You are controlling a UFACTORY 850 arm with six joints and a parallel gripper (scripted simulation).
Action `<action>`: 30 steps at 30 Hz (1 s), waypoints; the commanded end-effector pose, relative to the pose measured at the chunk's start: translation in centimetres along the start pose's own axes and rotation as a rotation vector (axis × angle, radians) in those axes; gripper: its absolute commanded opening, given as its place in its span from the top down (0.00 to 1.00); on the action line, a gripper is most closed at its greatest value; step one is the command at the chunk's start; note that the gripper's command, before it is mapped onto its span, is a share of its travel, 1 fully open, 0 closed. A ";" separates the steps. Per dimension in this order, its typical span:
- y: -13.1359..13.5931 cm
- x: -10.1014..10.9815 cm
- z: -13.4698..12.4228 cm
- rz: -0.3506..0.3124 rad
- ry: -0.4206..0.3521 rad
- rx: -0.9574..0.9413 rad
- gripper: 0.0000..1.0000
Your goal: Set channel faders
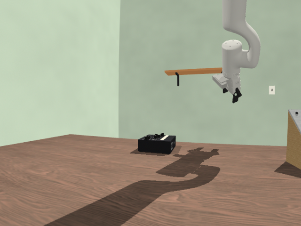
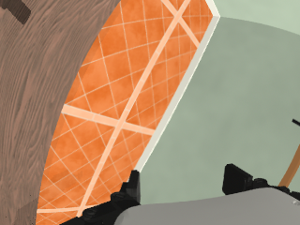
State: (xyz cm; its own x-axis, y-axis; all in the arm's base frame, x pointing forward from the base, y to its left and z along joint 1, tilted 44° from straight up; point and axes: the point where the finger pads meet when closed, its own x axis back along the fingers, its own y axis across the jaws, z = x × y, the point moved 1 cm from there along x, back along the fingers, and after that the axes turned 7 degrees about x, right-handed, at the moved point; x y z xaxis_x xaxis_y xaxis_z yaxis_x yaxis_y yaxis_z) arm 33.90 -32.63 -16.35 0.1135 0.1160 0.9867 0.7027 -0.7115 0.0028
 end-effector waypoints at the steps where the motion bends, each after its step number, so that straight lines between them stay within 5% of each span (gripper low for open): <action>1: 2.5 -0.3 3.8 -0.002 0.090 0.055 0.00; 2: 3.9 -0.1 6.8 0.000 0.159 0.107 0.00; 5: 3.9 -0.1 6.8 0.000 0.159 0.107 0.00; 6: 5.1 0.4 9.9 0.005 0.228 0.165 0.00; 9: 5.1 0.4 9.9 0.005 0.228 0.165 0.00; 10: 6.1 1.1 13.1 0.012 0.297 0.226 0.00; 13: 6.1 1.1 13.1 0.012 0.297 0.226 0.00; 14: 6.9 1.9 16.2 0.023 0.364 0.291 0.00; 17: 6.9 1.9 16.2 0.023 0.364 0.291 0.00; 18: 7.5 2.9 19.2 0.036 0.428 0.358 0.00; 21: 7.5 2.9 19.2 0.036 0.428 0.358 0.00; 22: 7.8 4.0 22.0 0.051 0.488 0.427 0.00; 25: 7.8 4.0 22.0 0.051 0.488 0.427 0.00; 26: 7.9 5.1 24.7 0.069 0.545 0.495 0.00; 29: 7.9 5.1 24.7 0.069 0.545 0.495 0.00; 30: 7.9 6.3 27.1 0.089 0.596 0.563 0.00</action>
State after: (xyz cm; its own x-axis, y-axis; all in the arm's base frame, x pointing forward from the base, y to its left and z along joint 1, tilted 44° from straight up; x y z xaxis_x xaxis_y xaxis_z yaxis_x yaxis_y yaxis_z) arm 55.10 -21.97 -15.56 -0.1115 -0.3123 0.9434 0.9379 -0.3468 -0.0040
